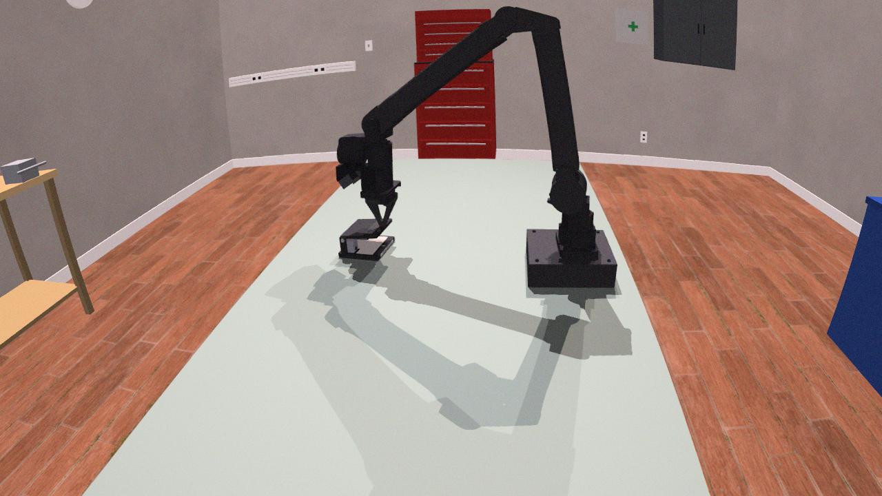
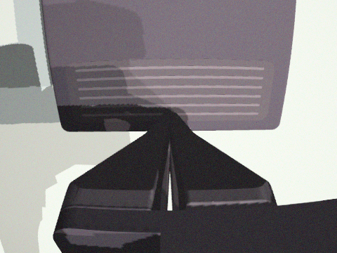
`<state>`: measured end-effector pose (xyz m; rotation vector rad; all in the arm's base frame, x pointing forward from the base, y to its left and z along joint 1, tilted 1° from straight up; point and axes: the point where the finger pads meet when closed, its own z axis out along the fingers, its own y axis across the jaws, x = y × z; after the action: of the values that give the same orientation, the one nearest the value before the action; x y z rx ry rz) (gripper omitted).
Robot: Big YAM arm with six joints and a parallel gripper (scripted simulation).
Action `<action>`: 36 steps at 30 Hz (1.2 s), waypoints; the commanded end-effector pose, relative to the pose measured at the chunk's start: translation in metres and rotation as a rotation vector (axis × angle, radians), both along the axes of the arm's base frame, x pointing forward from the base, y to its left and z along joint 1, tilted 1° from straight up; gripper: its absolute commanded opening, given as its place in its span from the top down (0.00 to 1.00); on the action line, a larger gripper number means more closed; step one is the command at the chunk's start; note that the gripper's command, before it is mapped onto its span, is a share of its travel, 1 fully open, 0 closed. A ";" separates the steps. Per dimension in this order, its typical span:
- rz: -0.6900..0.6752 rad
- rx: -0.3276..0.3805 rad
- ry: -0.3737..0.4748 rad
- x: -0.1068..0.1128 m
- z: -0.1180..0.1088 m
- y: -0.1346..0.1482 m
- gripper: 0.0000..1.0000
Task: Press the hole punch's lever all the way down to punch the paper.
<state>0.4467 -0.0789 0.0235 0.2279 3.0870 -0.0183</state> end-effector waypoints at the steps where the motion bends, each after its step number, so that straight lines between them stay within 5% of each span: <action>1: -0.004 0.006 0.035 -0.001 -0.039 -0.006 1.00; 36: -0.005 0.006 0.035 -0.002 -0.046 -0.006 1.00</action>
<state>0.4466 -0.0789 0.0229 0.2269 3.0846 -0.0186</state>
